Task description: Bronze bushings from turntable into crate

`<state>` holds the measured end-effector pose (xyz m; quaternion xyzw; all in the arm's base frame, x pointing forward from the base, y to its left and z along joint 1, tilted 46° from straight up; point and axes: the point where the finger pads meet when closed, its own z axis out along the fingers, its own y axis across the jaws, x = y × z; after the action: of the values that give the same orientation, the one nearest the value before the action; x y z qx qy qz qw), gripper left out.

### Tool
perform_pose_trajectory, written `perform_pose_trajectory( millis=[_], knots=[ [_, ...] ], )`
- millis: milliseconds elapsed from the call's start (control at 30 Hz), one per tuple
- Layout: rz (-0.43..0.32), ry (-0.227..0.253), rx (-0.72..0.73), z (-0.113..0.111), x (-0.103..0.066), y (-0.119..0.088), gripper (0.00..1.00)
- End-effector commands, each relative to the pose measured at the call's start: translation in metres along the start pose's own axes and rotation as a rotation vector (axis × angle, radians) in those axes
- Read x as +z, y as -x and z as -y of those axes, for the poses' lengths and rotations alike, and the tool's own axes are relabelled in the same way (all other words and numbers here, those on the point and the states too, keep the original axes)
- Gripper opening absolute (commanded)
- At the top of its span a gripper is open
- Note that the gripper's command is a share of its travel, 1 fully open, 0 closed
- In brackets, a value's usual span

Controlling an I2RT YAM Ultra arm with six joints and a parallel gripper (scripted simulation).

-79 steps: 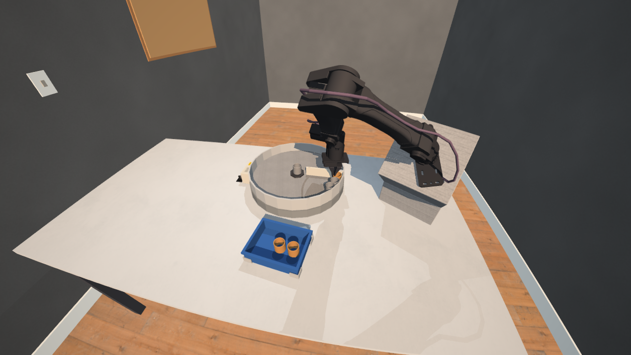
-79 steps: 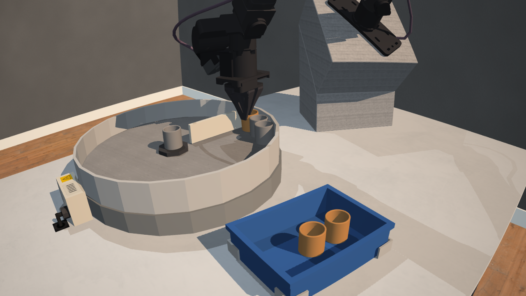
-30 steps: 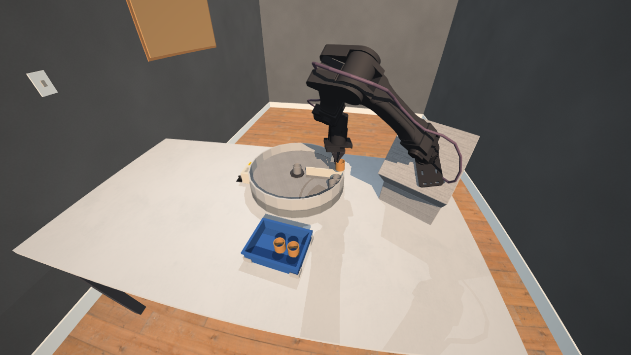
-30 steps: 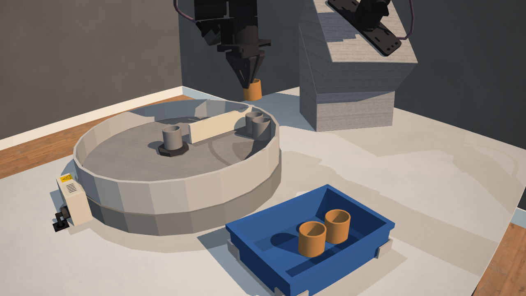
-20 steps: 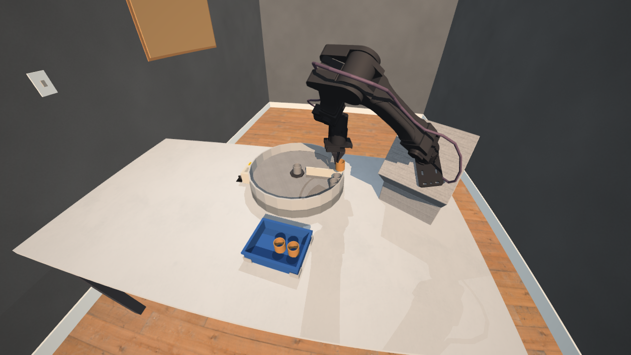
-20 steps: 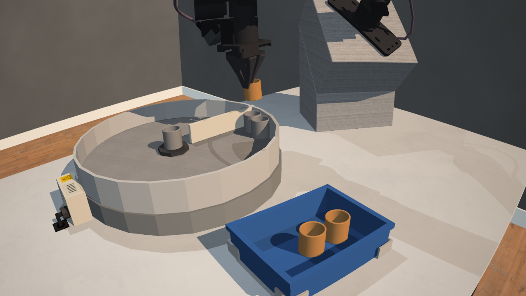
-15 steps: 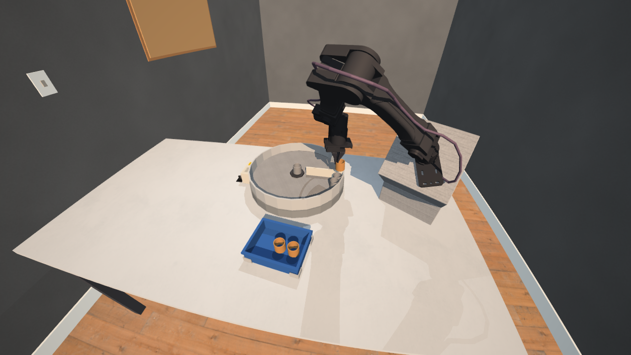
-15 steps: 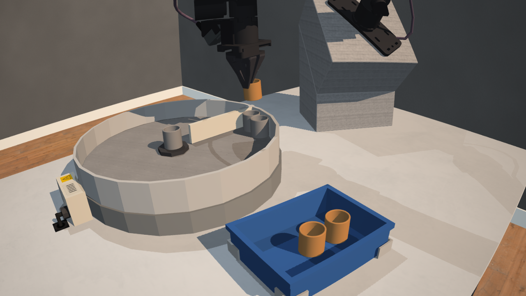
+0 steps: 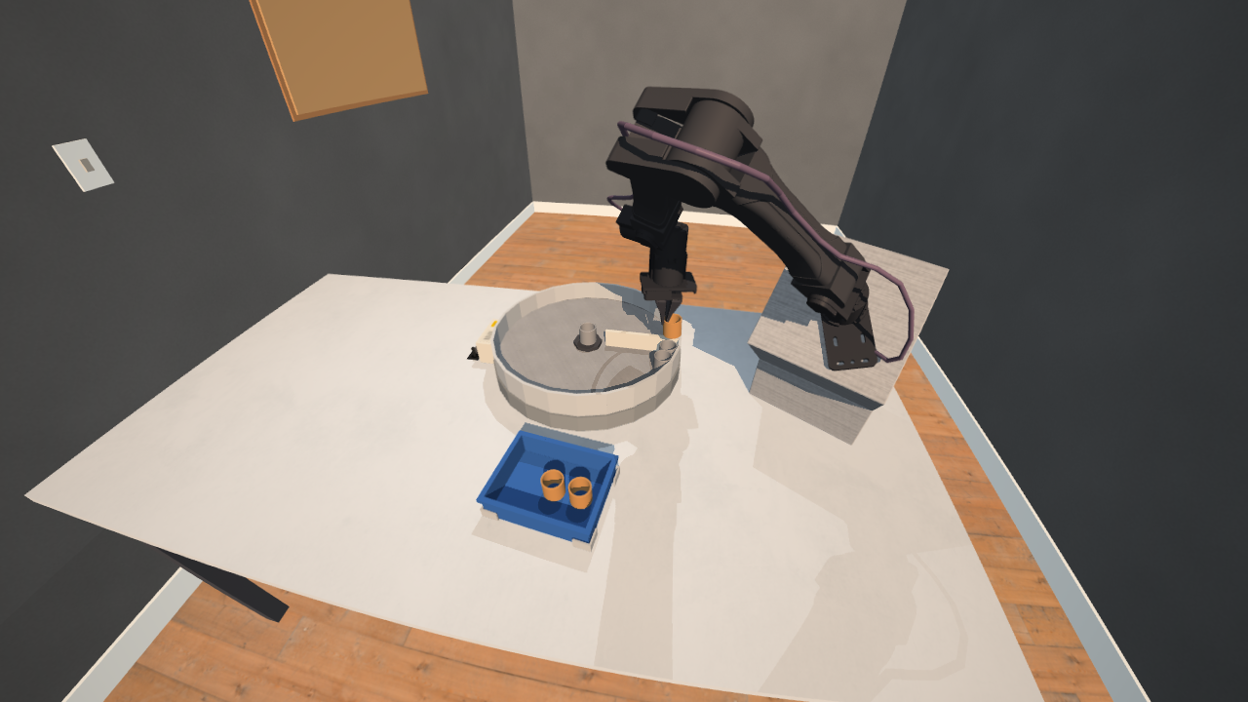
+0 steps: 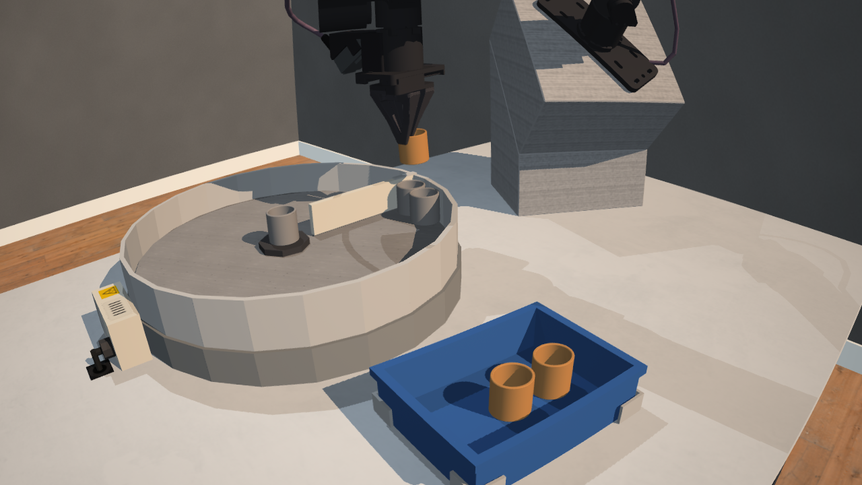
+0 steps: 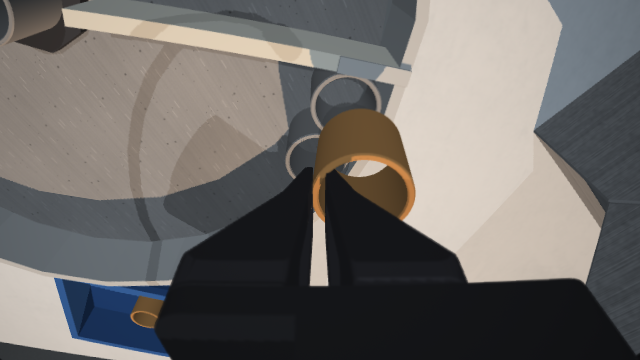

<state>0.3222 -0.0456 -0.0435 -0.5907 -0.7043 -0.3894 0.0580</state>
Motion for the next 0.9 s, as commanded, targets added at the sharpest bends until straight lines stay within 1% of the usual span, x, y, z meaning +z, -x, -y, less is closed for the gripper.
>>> perform_pose_trajectory(
  millis=[0,33,167,267,400,500,567,867],
  knots=[
    [0.037,0.024,-0.013,-0.016,-0.014,0.005,0.0],
    [0.03,0.016,-0.023,-0.018,-0.011,0.0,0.0],
    [0.03,0.017,-0.023,-0.027,-0.01,-0.008,0.0],
    [0.029,0.018,-0.023,-0.037,-0.01,-0.019,0.0],
    [0.028,0.02,-0.023,-0.056,-0.011,-0.038,0.0],
    [0.027,0.022,-0.023,-0.074,-0.011,-0.058,0.0],
    [0.027,0.022,-0.023,-0.074,-0.011,-0.058,0.0],
    [0.022,0.028,-0.022,-0.144,-0.012,-0.131,0.0]
  ],
)
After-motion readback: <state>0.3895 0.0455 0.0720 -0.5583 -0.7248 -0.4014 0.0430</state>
